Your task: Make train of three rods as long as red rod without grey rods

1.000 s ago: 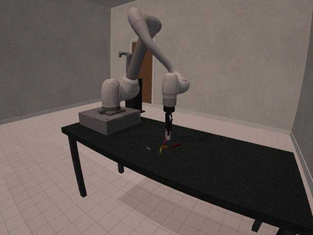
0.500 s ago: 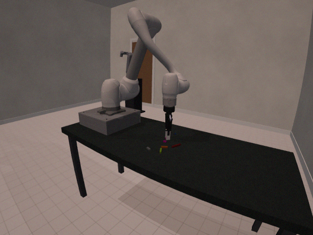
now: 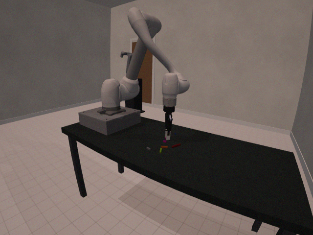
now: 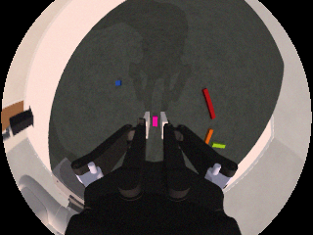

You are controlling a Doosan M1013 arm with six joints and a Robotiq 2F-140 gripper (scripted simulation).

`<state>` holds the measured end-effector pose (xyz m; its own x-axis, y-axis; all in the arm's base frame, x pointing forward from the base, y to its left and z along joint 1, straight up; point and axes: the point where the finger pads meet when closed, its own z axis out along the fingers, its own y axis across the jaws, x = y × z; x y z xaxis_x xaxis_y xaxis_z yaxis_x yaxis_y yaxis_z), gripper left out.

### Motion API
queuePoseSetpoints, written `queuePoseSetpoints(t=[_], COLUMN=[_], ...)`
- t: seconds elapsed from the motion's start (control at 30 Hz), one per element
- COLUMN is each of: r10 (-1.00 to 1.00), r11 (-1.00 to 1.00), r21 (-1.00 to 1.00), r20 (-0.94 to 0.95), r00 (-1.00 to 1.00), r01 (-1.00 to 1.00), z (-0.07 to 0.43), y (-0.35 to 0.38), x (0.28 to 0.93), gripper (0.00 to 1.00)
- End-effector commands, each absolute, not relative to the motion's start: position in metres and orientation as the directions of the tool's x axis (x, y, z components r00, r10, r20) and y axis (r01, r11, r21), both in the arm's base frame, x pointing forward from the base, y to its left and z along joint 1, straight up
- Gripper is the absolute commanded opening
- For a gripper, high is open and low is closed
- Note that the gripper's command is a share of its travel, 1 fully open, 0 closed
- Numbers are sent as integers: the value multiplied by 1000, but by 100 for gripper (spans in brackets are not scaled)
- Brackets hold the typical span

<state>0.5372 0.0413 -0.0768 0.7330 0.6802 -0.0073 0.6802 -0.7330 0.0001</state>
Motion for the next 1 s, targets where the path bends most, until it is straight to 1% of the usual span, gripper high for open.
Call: queuePoseSetpoints(t=[0.0,0.1,0.13,0.97], r10=[680,680,680,680], r11=[-733,-733,-733,-733], r21=[0,0,0,0], r20=[-7,-7,-7,-7], r00=[733,733,733,733], r01=[680,680,680,680], z=[-77,-77,-77,-77], y=[41,41,41,41], x=[537,537,537,537], gripper=[15,15,3,3])
